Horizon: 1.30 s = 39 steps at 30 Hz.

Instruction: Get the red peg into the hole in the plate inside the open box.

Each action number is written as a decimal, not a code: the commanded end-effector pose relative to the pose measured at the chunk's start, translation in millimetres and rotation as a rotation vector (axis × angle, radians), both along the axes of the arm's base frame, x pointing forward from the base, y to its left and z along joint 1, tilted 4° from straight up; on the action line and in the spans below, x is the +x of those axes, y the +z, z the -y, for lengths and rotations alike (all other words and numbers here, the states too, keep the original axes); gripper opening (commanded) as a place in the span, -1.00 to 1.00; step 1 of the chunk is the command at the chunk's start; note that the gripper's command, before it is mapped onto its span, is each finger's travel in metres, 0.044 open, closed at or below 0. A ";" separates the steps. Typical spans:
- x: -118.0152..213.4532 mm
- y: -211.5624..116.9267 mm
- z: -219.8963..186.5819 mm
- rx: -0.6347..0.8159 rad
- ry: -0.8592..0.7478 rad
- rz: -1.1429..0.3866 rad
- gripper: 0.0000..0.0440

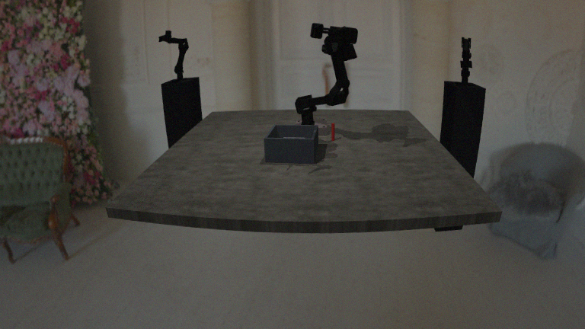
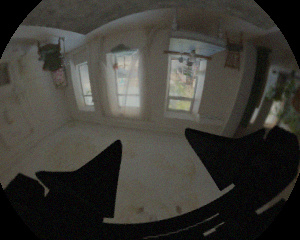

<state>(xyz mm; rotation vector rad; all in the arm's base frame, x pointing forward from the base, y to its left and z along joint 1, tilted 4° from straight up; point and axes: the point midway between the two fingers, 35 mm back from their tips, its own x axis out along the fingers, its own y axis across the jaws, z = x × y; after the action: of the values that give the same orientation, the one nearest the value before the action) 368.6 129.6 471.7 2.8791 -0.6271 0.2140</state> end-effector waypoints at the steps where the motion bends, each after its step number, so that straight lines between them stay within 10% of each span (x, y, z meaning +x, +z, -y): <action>1: -1.8 3.9 -0.9 -0.003 0.008 0.013 0.89; 39: -209.1 156.6 39.6 0.680 0.580 0.921 1.00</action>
<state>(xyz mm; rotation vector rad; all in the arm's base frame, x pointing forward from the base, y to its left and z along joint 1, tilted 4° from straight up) 170.3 100.8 624.2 3.3964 0.0856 1.6773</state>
